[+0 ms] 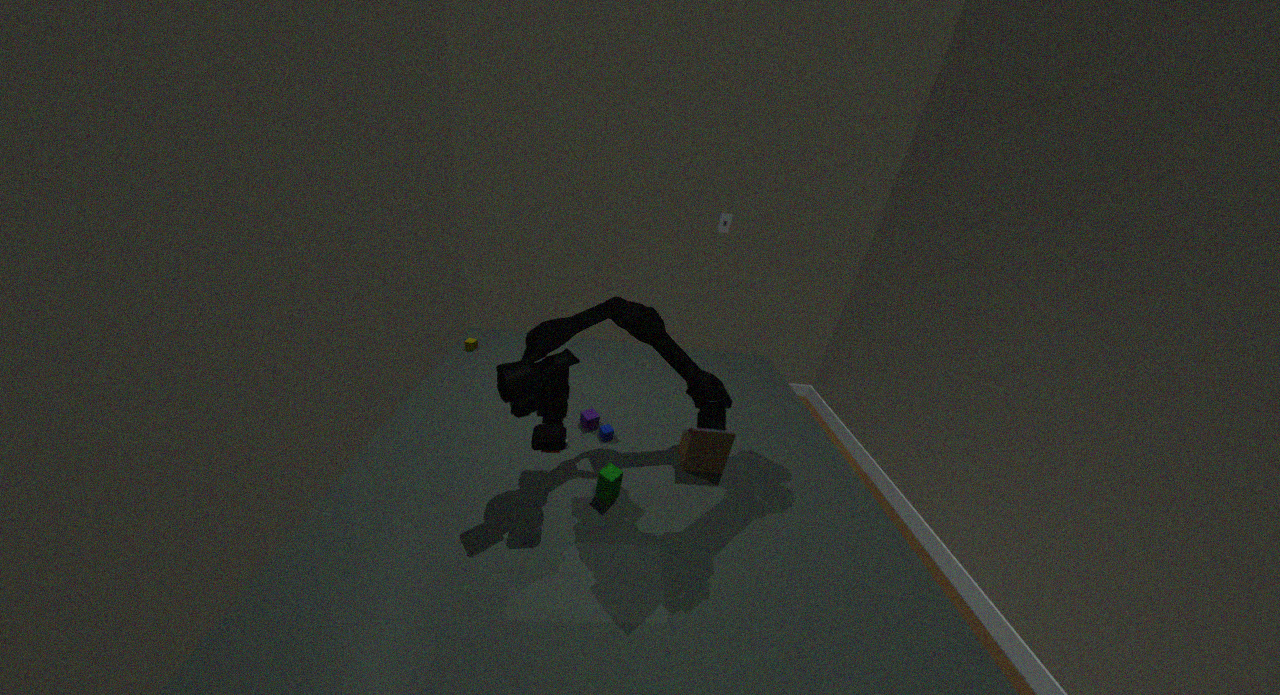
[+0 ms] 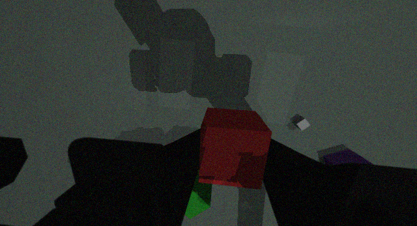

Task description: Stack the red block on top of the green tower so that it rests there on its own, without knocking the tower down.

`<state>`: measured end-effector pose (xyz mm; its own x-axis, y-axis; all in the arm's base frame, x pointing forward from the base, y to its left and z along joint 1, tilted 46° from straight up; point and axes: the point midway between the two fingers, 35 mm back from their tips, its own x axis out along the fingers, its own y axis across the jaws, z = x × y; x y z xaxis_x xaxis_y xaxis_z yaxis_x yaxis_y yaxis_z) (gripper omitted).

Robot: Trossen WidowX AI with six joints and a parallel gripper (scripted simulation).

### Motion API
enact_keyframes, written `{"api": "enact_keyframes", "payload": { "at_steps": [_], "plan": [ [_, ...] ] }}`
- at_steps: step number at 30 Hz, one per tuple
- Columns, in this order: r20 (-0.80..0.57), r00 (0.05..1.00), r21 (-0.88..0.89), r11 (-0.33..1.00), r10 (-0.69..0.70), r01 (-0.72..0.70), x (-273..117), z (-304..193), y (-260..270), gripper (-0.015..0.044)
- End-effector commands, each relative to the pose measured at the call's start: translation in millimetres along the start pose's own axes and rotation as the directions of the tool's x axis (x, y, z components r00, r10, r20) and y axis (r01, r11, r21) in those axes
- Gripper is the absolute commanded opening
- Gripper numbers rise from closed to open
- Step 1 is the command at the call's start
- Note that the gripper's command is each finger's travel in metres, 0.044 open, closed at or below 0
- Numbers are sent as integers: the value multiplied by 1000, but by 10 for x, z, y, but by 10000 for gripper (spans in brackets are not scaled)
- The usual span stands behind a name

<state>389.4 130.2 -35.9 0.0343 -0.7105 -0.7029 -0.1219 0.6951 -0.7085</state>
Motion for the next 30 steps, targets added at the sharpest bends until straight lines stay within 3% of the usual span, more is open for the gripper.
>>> {"api": "enact_keyframes", "payload": {
  "at_steps": [1, 30],
  "plan": [
    [-4, 1000, 10, 1000, 4, -4, -11, 2, -4, 0],
    [-6, 1000, 5, 1000, 10, -10, -55, -1047, 385, 0]
  ]
}}
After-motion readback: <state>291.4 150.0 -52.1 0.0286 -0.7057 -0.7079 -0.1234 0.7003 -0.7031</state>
